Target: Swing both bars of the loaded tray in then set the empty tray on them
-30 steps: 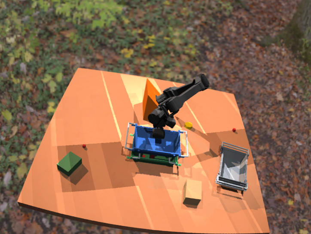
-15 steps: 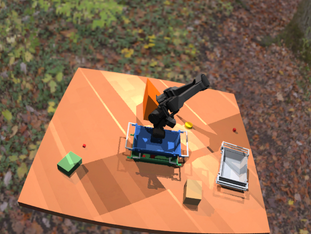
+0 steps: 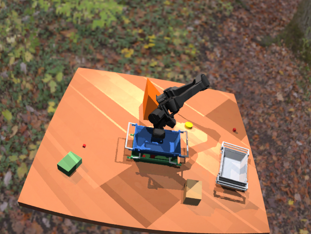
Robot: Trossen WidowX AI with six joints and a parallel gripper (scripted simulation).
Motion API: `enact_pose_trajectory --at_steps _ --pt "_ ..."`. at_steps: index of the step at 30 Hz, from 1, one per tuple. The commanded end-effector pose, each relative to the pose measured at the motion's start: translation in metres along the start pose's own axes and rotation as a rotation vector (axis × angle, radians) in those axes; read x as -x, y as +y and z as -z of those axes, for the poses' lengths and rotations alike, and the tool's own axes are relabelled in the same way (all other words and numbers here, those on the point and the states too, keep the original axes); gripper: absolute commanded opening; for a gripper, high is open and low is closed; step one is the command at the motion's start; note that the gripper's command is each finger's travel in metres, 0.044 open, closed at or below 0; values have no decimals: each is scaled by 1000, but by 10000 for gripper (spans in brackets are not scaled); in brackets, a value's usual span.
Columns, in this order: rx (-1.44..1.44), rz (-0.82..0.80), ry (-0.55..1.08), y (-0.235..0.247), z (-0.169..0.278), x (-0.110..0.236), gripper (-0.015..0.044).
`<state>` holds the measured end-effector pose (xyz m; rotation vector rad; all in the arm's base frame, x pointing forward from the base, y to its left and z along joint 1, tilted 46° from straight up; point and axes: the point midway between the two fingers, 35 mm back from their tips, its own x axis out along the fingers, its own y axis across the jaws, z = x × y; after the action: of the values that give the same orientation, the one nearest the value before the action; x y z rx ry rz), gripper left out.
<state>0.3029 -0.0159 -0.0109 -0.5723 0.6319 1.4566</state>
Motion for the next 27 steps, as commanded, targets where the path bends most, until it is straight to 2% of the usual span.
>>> enact_pose_trajectory --at_steps 1,9,27 --pt "-2 -11 0 2 -1 -2 0" --pt "-5 -21 0 3 -2 -4 0" --pt "-5 -21 0 3 -2 -4 264"
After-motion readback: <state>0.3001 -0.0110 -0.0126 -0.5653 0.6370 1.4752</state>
